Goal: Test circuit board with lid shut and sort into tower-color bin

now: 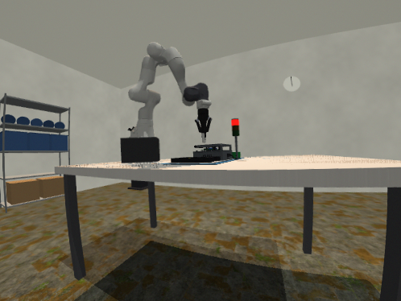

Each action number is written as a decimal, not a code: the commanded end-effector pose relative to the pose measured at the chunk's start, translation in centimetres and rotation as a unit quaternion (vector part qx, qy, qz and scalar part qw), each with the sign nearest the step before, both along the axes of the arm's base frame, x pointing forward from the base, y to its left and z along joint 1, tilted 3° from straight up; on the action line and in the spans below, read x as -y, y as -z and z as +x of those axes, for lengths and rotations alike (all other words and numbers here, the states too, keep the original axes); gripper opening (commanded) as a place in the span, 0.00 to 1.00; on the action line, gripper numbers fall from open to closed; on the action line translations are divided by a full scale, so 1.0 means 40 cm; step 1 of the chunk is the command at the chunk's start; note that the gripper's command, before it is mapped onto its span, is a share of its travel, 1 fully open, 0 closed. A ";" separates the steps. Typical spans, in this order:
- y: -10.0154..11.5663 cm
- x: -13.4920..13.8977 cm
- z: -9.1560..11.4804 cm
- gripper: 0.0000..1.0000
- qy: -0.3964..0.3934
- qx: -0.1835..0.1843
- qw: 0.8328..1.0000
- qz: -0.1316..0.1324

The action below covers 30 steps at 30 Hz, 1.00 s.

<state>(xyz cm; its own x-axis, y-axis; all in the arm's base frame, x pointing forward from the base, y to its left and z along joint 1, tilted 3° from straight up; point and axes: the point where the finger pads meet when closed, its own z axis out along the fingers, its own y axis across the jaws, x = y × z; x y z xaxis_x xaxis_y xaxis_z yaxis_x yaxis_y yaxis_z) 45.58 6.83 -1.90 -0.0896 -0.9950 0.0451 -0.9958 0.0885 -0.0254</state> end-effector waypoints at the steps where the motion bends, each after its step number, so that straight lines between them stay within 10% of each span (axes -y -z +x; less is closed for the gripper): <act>1: -0.002 -0.002 0.008 0.00 0.012 0.005 1.000 0.002; 30: 0.038 0.000 0.013 0.00 0.012 0.005 1.000 0.002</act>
<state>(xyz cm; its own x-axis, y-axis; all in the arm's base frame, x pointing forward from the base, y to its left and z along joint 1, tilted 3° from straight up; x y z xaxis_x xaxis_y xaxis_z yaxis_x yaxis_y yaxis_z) 45.83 6.80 -2.99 -0.0947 -0.9946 0.0428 -0.9953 0.0937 -0.0264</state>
